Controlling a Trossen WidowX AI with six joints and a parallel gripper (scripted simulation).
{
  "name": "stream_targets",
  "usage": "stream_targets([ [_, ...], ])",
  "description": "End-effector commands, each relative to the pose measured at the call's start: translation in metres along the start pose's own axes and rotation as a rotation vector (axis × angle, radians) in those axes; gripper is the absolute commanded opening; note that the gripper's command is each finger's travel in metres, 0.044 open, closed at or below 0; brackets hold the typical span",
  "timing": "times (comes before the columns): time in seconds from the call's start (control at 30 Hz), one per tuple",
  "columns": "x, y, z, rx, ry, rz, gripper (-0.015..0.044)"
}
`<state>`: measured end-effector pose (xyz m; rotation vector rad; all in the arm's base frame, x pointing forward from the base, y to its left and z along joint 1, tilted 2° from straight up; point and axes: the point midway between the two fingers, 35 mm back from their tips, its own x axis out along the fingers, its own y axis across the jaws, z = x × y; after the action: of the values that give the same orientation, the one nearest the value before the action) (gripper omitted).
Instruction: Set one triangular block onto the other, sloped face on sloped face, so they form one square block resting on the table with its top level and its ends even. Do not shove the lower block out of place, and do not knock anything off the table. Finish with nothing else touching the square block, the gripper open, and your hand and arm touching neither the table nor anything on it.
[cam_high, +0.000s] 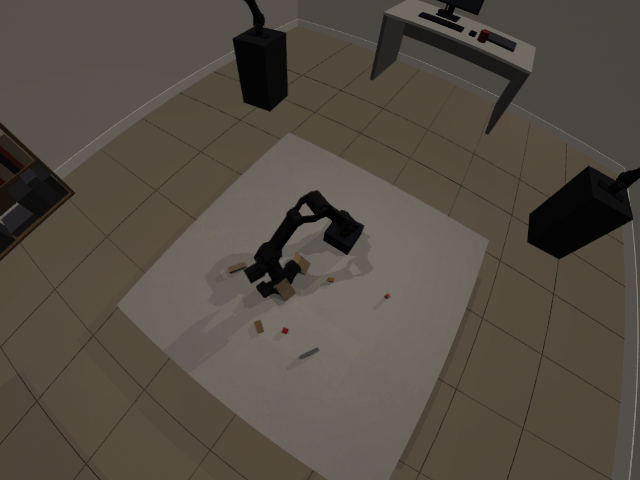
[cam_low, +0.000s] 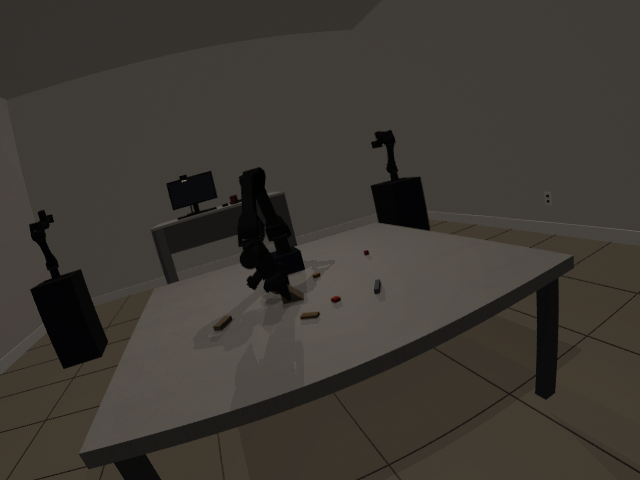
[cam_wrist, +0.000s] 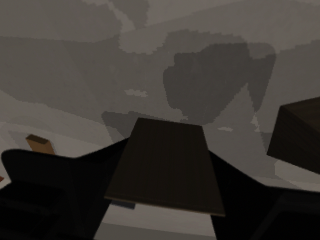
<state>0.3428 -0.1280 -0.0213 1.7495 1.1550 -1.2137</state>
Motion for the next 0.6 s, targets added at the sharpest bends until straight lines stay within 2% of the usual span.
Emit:
stream_targets([
  [0.0,-0.0005,0.0,-0.0009,0.004,0.004,0.0,0.015],
  [0.2,-0.0028,0.0,-0.001,0.0,0.0,0.0,0.0],
  [0.57,-0.0028,0.0,-0.001,0.0,0.0,0.0,0.0],
])
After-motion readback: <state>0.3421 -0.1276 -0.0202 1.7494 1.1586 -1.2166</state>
